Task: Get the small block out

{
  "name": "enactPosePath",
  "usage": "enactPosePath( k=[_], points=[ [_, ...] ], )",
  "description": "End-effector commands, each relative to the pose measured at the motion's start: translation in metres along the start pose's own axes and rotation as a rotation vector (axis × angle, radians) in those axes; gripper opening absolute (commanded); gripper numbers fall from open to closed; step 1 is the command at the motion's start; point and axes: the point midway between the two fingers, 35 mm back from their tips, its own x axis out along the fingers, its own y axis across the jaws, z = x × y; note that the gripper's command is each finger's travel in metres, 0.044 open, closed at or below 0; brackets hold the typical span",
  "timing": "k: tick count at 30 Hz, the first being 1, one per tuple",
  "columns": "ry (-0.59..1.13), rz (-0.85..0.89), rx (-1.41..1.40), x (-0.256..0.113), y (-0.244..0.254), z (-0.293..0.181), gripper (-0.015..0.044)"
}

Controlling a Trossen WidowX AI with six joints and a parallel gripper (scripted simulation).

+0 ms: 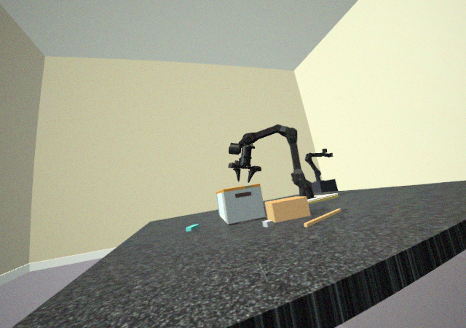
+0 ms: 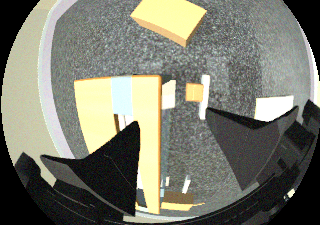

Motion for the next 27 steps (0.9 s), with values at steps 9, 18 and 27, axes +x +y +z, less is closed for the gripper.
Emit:
enactPosePath(
  k=[9,18,27],
  points=[
    [0.163,0.075,1.424,-0.0045,-0.0201,0.0023,0.0285],
    [0.211,0.067,1.749,-0.006,-0.0223,0.0038,0.0285],
    [0.211,0.067,1.749,-0.006,-0.0223,0.0038,0.0285]
  ],
)
